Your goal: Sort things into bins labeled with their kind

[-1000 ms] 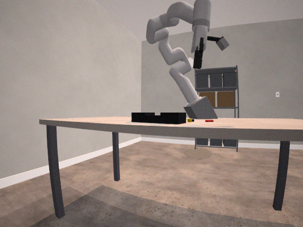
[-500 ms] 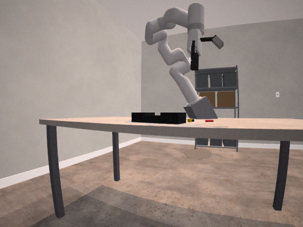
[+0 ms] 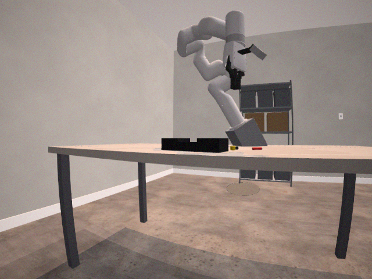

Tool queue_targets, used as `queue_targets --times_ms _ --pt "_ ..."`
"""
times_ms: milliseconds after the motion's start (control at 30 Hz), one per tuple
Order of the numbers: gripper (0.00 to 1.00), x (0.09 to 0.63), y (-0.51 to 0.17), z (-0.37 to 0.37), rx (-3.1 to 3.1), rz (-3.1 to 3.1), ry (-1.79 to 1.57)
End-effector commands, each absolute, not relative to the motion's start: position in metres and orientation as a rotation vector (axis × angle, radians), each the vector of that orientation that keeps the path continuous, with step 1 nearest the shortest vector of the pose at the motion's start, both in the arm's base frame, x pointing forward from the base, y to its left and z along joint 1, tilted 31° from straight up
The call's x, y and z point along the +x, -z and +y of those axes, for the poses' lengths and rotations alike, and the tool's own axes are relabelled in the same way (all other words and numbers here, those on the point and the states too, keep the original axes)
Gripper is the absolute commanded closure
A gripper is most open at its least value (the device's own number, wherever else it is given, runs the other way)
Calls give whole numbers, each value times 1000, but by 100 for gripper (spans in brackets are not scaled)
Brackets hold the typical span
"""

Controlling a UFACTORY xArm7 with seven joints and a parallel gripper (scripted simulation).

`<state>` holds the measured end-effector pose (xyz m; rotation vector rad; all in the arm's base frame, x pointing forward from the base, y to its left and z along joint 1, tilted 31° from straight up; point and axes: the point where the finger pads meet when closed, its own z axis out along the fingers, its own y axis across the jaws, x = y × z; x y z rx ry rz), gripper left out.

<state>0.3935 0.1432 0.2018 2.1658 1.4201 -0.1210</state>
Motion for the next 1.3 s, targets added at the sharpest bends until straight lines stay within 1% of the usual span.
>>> queue_targets --times_ms 0,733,1267 --pt "93 385 -201 137 2266 1257 30" --pt "93 359 -191 109 2535 668 -200" --pt "93 339 -178 82 2655 123 -380"
